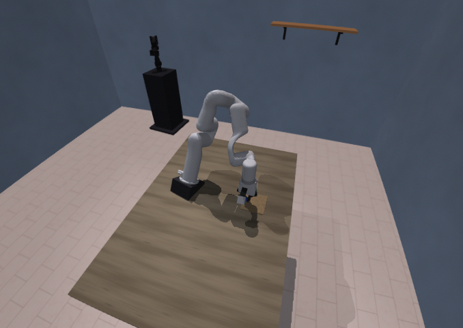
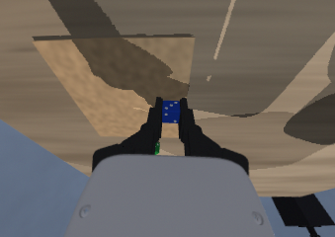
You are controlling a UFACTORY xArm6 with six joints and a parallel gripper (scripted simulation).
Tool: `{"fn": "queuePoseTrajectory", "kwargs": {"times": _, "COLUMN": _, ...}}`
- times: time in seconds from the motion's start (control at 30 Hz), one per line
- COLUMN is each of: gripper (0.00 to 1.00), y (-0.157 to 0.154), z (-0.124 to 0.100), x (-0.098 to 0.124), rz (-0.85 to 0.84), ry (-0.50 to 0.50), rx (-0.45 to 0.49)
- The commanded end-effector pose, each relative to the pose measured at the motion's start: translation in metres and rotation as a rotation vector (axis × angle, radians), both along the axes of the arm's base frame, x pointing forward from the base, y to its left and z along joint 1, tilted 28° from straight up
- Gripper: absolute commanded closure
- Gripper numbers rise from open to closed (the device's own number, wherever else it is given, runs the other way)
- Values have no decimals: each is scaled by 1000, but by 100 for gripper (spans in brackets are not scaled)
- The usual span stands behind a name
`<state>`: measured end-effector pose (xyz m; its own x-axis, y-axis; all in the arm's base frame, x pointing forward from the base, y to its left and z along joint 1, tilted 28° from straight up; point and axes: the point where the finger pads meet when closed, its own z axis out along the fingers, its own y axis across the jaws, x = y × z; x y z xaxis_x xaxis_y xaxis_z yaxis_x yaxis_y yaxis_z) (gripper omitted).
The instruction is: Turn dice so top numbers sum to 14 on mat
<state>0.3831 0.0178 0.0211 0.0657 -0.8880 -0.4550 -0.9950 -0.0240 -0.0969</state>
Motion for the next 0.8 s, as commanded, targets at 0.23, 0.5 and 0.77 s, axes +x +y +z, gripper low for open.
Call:
{"fn": "queuePoseTrajectory", "kwargs": {"times": 0.23, "gripper": 77, "y": -1, "z": 1, "x": 1, "rz": -1, "ry": -3, "rx": -1}}
{"fn": "queuePoseTrajectory", "kwargs": {"times": 0.5, "gripper": 64, "y": -1, "z": 1, "x": 1, "rz": -1, "ry": -3, "rx": -1}}
{"fn": "queuePoseTrajectory", "kwargs": {"times": 0.77, "gripper": 64, "y": -1, "z": 1, "x": 1, "rz": -1, "ry": -3, "rx": -1}}
